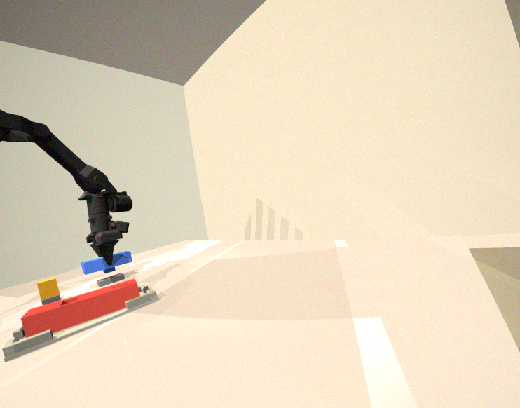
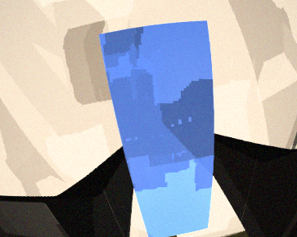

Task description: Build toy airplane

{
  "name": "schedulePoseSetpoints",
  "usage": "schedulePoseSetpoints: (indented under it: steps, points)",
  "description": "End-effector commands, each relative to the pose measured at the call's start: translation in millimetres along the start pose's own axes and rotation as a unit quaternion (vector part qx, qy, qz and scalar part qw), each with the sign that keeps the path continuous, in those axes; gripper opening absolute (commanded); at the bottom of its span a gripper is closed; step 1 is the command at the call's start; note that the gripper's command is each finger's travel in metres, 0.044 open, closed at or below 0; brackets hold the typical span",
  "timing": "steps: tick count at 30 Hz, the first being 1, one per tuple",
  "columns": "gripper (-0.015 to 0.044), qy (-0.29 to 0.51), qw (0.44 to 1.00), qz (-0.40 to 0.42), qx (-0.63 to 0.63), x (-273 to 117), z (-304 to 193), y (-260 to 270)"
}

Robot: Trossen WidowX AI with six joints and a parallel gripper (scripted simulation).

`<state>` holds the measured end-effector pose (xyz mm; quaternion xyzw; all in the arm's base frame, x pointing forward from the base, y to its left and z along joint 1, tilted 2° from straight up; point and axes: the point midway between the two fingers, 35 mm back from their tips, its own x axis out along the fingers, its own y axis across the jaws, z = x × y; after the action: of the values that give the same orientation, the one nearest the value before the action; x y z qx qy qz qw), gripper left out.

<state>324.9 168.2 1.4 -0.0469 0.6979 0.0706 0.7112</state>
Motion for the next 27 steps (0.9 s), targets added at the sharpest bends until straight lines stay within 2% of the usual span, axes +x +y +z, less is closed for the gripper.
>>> schedulePoseSetpoints:
  steps: [1,27]
  points:
    - [0.0000,-0.006,1.000,0.003,0.000,-16,3,1]
    - [0.0000,-0.008,1.000,0.000,0.001,-96,-3,-1]
